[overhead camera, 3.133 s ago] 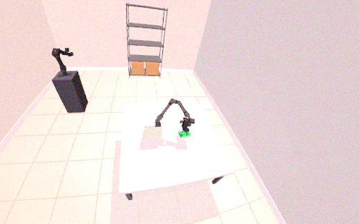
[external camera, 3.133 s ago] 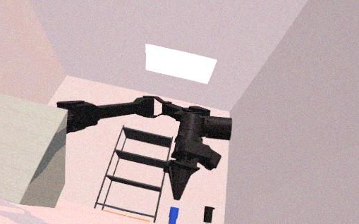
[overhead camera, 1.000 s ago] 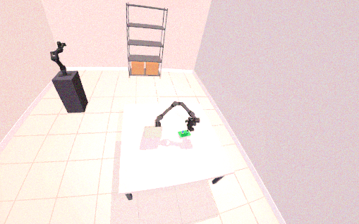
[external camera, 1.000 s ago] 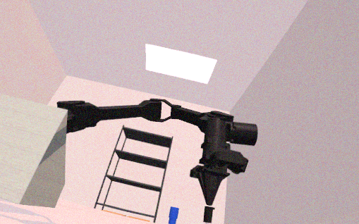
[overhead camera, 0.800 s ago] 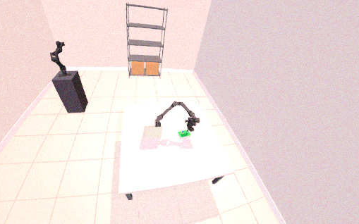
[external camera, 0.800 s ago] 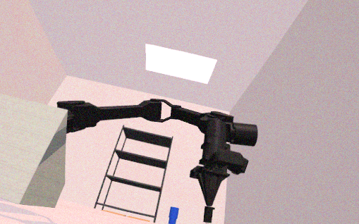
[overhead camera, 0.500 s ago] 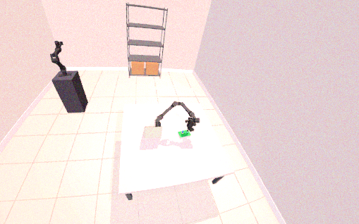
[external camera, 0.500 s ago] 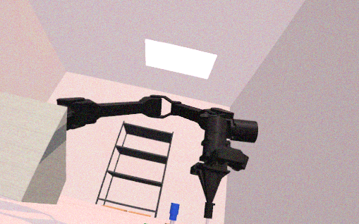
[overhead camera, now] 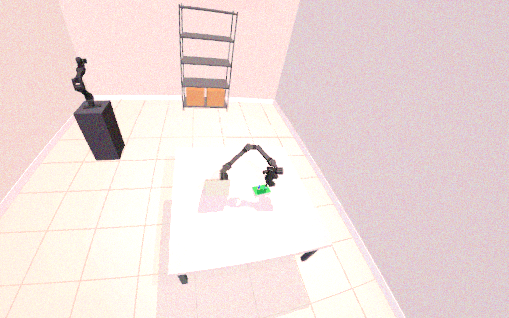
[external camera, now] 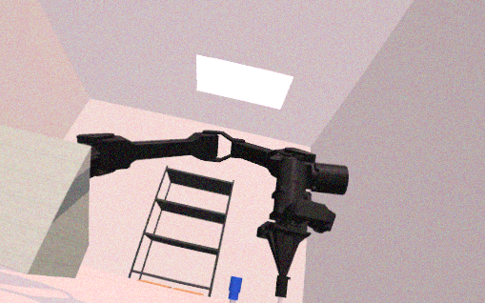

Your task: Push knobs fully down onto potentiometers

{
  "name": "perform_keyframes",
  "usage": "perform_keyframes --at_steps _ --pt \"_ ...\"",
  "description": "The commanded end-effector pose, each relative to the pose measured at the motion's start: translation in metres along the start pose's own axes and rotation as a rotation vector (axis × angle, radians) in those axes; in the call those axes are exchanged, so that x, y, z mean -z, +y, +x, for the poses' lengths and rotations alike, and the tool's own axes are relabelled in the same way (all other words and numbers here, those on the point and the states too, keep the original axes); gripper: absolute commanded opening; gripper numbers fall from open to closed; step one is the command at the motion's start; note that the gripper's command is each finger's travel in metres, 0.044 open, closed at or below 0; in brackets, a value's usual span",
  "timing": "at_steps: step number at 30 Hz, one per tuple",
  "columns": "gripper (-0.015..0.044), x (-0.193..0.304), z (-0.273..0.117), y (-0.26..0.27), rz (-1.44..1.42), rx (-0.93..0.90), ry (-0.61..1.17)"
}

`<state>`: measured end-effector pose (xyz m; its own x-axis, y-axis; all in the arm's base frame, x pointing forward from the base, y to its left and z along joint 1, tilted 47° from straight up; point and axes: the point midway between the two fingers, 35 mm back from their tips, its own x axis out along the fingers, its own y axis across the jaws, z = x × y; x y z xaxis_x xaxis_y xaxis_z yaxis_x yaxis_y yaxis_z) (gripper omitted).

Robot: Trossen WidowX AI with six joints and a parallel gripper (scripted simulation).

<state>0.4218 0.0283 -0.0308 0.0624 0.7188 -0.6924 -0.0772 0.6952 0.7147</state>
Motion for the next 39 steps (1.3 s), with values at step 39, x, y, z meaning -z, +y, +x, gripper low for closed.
perform_keyframes --at_steps 39 --pt "0.0 0.0 0.017 0.0 0.006 -0.007 0.0"
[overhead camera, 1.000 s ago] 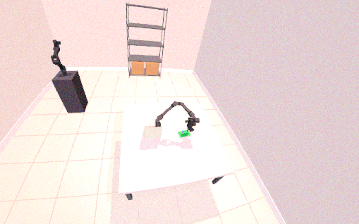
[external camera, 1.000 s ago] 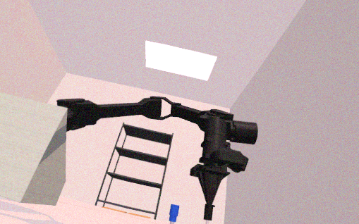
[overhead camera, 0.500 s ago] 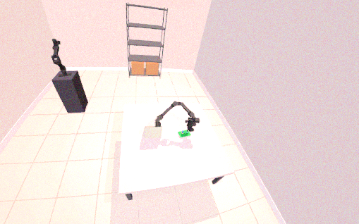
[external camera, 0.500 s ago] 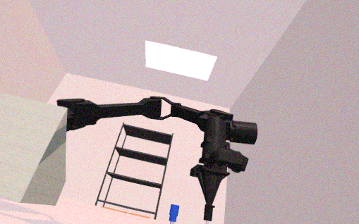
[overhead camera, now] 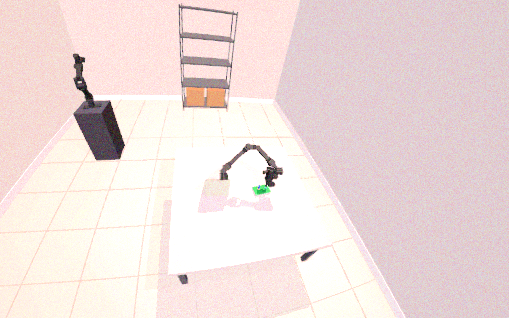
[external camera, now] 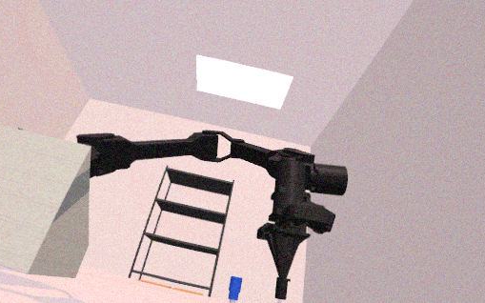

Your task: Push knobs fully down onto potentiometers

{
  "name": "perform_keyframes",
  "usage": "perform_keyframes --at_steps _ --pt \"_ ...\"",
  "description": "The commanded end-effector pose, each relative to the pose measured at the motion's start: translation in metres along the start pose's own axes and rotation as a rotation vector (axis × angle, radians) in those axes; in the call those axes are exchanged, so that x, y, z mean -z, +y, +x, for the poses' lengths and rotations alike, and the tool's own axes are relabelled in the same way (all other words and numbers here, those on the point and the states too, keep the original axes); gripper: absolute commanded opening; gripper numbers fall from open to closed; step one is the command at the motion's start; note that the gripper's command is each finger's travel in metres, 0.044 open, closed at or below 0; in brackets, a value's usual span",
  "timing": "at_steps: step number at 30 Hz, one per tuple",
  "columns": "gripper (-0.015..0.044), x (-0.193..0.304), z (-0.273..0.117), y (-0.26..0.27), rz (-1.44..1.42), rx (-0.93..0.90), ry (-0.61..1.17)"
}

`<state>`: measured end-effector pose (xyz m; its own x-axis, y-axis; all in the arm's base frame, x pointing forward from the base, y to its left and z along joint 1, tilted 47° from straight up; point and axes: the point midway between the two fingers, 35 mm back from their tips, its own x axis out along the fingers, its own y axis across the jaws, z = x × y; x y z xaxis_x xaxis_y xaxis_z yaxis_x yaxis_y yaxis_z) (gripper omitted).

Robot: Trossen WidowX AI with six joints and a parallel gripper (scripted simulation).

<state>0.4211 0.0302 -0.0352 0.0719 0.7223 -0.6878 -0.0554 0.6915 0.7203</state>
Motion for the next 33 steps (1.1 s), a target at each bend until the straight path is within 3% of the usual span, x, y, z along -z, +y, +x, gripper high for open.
perform_keyframes --at_steps 1,33 --pt "0.0 -0.001 0.013 0.002 -0.016 -0.002 0.01" --pt "0.0 -0.001 0.024 0.002 -0.016 -0.003 0.01"
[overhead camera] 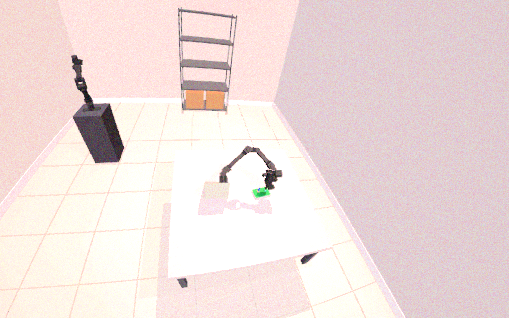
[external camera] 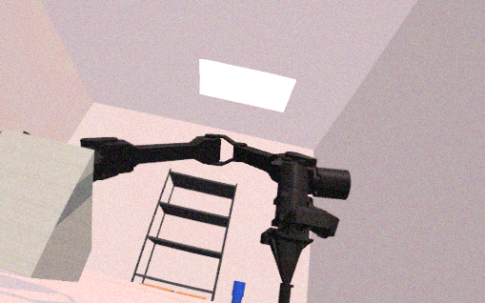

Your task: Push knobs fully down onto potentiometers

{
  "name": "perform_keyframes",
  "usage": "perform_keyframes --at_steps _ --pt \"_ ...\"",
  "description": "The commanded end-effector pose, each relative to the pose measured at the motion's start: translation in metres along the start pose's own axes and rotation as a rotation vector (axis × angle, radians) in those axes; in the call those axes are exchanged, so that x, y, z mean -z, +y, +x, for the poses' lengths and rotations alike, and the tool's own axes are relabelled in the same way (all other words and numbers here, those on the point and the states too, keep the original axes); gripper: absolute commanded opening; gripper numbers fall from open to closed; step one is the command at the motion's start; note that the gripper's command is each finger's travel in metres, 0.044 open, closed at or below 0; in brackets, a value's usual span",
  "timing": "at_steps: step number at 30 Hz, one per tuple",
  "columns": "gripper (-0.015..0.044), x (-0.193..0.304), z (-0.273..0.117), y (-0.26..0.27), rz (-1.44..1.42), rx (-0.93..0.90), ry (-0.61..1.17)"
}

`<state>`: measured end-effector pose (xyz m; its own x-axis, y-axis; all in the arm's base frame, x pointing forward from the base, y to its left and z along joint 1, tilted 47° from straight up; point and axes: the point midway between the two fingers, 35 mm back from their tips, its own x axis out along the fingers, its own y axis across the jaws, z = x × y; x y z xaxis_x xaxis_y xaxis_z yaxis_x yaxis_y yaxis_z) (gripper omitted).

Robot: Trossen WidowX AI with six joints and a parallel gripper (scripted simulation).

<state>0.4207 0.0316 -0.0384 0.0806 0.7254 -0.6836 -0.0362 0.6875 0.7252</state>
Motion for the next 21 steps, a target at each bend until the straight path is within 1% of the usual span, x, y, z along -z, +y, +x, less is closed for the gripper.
perform_keyframes --at_steps 1,21 --pt "0.0 -0.0009 0.0214 0.0032 -0.036 0.002 0.019" --pt "0.0 -0.0007 0.0308 0.0033 -0.036 0.002 0.019"
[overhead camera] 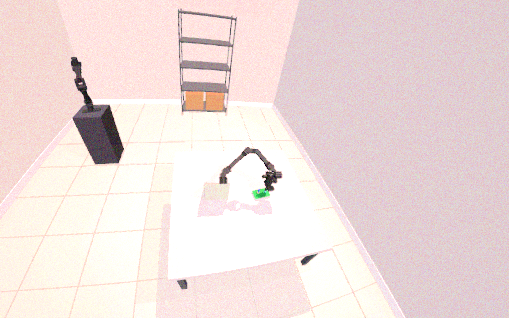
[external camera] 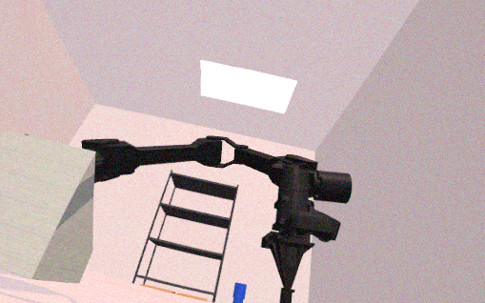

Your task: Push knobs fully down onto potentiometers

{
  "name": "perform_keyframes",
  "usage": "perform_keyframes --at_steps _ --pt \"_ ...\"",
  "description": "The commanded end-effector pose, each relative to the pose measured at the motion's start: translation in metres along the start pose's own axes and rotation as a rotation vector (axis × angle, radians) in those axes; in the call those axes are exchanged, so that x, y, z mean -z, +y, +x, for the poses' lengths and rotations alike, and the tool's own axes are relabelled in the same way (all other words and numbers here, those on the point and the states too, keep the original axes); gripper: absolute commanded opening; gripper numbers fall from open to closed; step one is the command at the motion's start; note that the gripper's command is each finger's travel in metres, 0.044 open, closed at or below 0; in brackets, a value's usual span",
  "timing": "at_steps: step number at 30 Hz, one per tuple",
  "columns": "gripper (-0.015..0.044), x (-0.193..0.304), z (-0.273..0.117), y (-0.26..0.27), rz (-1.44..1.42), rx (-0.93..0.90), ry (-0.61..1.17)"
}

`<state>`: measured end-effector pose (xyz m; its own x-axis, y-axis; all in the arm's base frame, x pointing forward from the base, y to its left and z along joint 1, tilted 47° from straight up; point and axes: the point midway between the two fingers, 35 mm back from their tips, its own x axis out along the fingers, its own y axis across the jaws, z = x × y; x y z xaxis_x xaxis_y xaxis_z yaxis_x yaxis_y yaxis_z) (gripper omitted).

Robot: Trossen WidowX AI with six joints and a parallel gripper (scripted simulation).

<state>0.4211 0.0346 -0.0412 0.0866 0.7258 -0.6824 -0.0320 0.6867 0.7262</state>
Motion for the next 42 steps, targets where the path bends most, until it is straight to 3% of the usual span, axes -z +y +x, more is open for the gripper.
perform_keyframes --at_steps 1,42 --pt "0.0 -0.0005 0.0273 0.0032 -0.04 0.003 0.025" --pt "0.0 -0.0003 0.0348 0.0032 -0.04 0.002 0.025"
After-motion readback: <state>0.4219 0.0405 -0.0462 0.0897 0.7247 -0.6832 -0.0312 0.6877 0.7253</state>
